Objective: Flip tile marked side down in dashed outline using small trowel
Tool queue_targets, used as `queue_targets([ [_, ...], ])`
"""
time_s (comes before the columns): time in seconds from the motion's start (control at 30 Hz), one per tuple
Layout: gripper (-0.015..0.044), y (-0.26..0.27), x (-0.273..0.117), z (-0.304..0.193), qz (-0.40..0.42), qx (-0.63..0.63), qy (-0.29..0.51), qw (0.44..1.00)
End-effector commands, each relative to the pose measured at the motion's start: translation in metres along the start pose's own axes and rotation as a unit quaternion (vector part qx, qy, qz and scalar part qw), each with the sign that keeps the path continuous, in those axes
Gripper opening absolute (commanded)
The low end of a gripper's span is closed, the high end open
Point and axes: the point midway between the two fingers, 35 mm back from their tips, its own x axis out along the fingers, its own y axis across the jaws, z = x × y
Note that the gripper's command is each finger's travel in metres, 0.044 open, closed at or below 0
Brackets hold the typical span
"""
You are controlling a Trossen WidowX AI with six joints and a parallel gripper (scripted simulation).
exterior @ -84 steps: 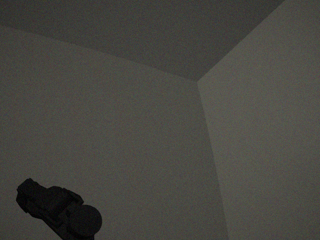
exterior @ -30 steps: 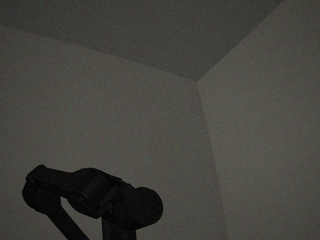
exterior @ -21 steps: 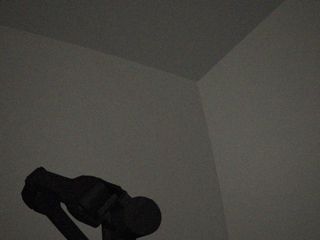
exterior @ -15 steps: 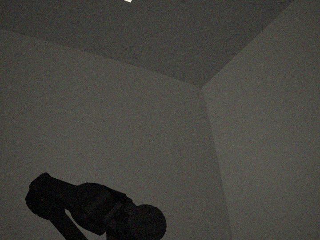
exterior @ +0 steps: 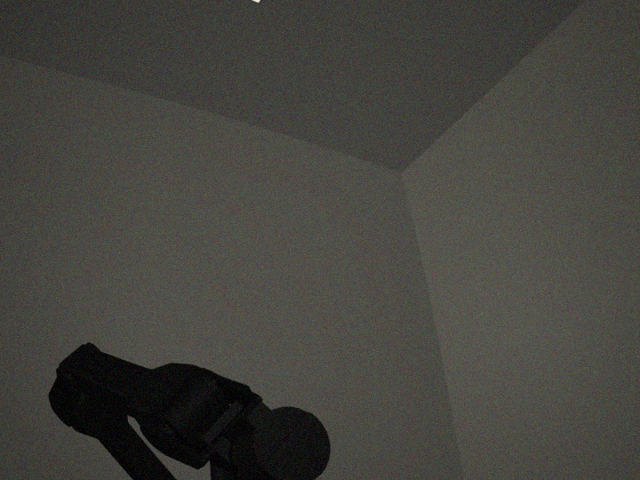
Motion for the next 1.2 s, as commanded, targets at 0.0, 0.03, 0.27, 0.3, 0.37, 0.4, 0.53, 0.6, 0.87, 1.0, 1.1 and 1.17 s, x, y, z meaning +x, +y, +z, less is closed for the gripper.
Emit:
queue_targets([
  [0.0, 0.0130, 0.0008, 0.0002, -0.0001, 0.001, -0.001, 0.000, 1.000],
  [0.03, 0.0130, 0.0008, 0.0002, -0.0001, 0.001, -0.001, 0.000, 1.000],
  [0.27, 0.0130, 0.0008, 0.0002, -0.0001, 0.001, 0.020, 0.000, 1.000],
  [0.3, 0.0130, 0.0008, 0.0002, 0.0000, 0.001, 0.034, 0.000, 0.999],
  [0.37, 0.0130, 0.0008, 0.0002, 0.0000, 0.001, 0.063, 0.000, 0.998],
  [0.4, 0.0130, 0.0008, 0.0002, 0.0000, 0.001, 0.078, 0.000, 0.997],
  [0.53, 0.0130, 0.0008, 0.0002, 0.0000, 0.001, 0.135, 0.000, 0.991],
  [0.6, 0.0130, 0.0008, 0.0002, 0.0000, 0.001, 0.164, 0.000, 0.986],
  [0.87, 0.0130, 0.0008, 0.0002, 0.0000, 0.001, 0.277, 0.000, 0.961],
  [1.0, 0.0130, 0.0008, 0.0002, 0.0000, 0.001, 0.329, 0.000, 0.944],
  [1.1, 0.0130, 0.0008, 0.0002, 0.0000, 0.001, 0.338, 0.000, 0.941],
  [1.17, 0.0130, 0.0008, 0.0002, 0.0000, 0.001, 0.338, 0.000, 0.941],
])
